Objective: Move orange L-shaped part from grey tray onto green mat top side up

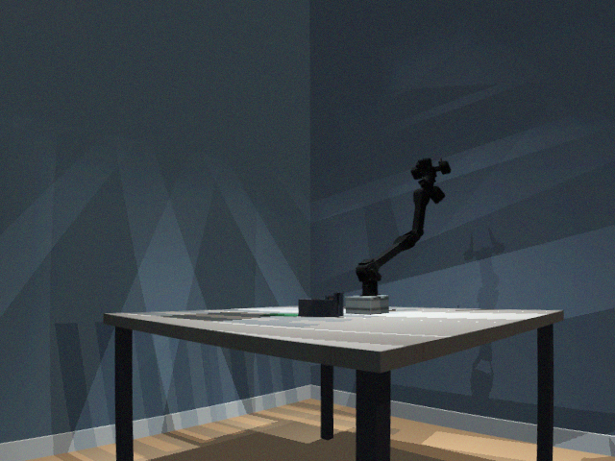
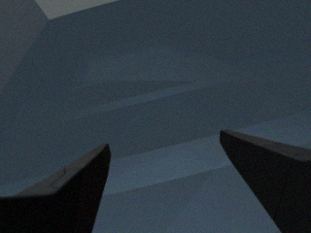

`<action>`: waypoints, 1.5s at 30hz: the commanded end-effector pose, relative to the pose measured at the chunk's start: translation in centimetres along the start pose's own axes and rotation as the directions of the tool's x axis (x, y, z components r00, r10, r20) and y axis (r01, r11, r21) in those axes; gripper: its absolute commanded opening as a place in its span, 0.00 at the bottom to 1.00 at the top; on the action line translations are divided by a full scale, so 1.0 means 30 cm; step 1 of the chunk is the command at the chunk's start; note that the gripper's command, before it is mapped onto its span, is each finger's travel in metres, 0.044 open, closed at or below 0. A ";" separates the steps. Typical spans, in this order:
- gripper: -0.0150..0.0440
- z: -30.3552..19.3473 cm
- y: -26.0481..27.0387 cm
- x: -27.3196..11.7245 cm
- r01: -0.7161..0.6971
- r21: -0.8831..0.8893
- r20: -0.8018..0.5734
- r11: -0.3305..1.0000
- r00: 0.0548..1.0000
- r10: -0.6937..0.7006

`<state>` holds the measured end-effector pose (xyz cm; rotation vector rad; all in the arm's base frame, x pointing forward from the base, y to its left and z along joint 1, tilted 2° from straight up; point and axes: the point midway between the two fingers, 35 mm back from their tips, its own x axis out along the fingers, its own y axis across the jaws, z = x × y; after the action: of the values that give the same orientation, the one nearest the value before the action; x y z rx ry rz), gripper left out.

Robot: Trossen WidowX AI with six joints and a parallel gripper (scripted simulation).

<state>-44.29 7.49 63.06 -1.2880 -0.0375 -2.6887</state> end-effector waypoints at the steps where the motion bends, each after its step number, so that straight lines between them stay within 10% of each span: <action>1: 0.89 0.028 0.011 0.001 -0.007 0.010 0.021 1.000 1.000 0.006; 9: 0.56 0.401 0.134 -0.051 -0.094 0.108 0.299 0.990 0.953 0.058; 25: 0.56 1.035 0.451 -0.393 -0.550 0.169 0.731 0.818 0.627 0.270; 45: 0.56 1.522 0.706 -1.221 -0.937 -0.236 0.921 0.257 -0.132 0.366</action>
<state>11.77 -4.24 65.80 -1.6782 -0.2034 -0.7898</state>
